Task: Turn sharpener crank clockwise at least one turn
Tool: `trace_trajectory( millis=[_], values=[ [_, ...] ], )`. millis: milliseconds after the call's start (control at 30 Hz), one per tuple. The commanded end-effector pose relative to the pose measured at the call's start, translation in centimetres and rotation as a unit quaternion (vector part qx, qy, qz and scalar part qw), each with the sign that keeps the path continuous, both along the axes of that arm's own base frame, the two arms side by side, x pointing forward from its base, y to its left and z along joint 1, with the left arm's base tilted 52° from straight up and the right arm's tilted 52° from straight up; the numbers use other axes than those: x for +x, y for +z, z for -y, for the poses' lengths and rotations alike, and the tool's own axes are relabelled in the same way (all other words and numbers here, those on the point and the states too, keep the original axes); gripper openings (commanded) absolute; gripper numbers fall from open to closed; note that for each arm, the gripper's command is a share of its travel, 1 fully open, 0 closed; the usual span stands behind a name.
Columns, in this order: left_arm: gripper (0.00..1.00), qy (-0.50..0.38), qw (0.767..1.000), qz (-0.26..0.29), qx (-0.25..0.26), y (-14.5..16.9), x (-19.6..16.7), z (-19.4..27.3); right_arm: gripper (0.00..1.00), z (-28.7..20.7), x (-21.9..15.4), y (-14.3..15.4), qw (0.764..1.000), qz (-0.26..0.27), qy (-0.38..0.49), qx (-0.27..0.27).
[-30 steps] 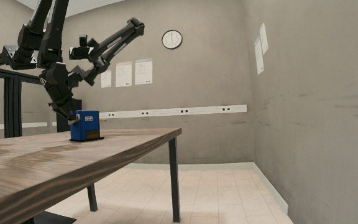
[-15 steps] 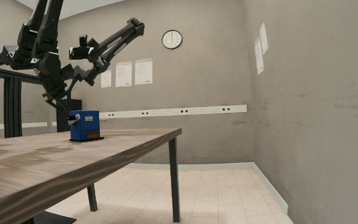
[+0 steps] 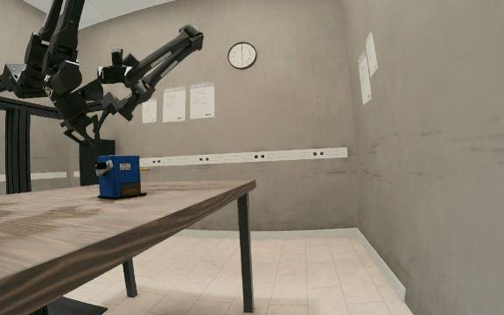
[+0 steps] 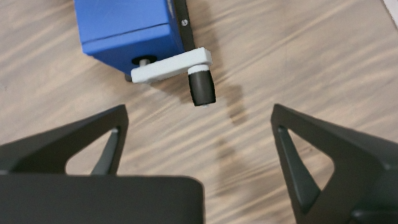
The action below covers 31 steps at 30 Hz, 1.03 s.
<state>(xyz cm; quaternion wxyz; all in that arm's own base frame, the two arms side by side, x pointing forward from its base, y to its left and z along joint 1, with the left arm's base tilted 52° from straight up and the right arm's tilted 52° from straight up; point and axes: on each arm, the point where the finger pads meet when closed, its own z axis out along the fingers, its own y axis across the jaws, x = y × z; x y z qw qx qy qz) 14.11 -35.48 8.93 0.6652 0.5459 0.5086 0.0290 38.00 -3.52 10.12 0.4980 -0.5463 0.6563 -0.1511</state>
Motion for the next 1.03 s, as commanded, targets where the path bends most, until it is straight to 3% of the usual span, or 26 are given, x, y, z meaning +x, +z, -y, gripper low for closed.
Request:
trace_trajectory(
  millis=[0,233,1000],
  values=[
    [1.0,-0.005,1.0,0.007,-0.001,0.2,-0.1,0.5,1.0,-1.3,0.1,-0.5,0.996,0.012,-0.051,0.071],
    [1.0,-0.005,1.0,0.007,-0.001,0.2,-0.1,0.5,1.0,-2.5,0.6,-0.6,0.99,0.041,-0.086,0.104],
    [1.0,-0.005,1.0,0.007,-0.001,0.2,-0.1,0.5,1.0,-2.2,0.7,-0.1,0.99,0.057,-0.091,0.09]
  ],
)
